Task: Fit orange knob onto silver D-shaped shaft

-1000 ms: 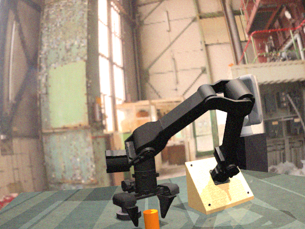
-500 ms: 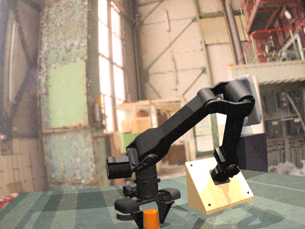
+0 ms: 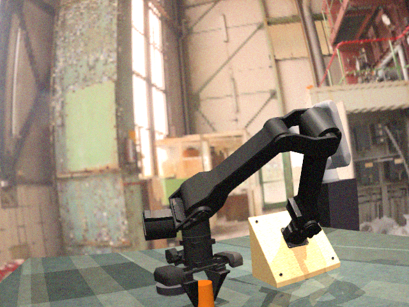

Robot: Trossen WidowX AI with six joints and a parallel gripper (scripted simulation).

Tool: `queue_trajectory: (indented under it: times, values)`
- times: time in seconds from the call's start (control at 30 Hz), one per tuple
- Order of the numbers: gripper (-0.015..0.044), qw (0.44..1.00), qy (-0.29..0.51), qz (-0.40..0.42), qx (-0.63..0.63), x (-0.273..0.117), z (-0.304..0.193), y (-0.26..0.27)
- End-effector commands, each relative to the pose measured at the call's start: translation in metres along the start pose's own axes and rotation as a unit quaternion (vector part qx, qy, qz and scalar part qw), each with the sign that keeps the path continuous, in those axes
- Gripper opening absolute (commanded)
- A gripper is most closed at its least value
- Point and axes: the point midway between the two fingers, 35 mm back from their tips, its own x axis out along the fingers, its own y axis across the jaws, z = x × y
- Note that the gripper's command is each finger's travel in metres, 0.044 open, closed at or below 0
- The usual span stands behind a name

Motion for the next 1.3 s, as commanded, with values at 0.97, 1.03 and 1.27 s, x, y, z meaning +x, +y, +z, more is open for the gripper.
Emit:
queue_trajectory:
  times: [0.97,1.03,1.27]
  values:
    - [0.0,1.0,-0.007,0.001,0.0,-0.098,0.01,0.01]
    - [0.0,1.0,-0.007,0.001,0.0,-0.104,0.01,0.01]
    - [0.0,1.0,-0.004,0.001,-0.001,-0.126,0.009,0.01]
